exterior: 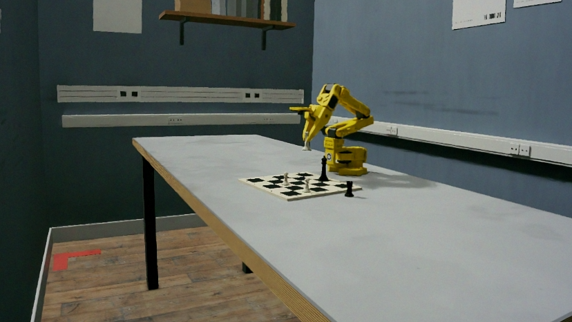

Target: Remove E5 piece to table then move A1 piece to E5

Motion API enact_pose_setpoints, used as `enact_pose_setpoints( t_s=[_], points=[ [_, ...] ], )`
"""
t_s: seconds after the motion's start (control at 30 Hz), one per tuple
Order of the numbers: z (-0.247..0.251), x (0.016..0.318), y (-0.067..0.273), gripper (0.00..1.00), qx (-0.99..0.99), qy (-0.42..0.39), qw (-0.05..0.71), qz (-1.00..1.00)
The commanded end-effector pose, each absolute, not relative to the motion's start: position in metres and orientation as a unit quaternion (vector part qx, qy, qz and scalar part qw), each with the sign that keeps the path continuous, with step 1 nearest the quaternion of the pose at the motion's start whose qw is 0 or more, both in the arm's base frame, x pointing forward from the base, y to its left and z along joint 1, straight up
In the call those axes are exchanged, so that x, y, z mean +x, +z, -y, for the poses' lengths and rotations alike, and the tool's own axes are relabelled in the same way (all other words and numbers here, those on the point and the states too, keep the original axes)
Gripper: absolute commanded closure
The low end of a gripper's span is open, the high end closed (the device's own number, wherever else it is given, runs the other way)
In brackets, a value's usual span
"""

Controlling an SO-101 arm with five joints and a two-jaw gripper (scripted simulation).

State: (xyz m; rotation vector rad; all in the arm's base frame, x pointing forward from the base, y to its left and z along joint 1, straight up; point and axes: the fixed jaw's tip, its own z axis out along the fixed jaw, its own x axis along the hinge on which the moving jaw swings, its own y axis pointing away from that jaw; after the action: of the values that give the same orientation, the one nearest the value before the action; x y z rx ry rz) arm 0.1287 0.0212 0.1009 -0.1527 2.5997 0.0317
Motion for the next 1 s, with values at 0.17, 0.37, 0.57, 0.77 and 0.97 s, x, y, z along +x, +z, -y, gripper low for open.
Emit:
enact_pose_setpoints(
  t_s=[0.17, 0.37, 0.57, 0.77, 0.97],
  points=[
    [-0.025, 0.133, 0.103, 1.0, -0.073, 0.015, 0.265, -0.961],
    [-0.034, 0.139, 0.103, 1.0, -0.099, 0.022, 0.265, -0.959],
    [-0.056, 0.156, 0.104, 1.0, -0.152, 0.038, 0.265, -0.952],
    [-0.087, 0.18, 0.105, 1.0, -0.203, 0.053, 0.264, -0.941],
    [-0.109, 0.197, 0.105, 1.0, -0.231, 0.062, 0.263, -0.935]
  ],
)
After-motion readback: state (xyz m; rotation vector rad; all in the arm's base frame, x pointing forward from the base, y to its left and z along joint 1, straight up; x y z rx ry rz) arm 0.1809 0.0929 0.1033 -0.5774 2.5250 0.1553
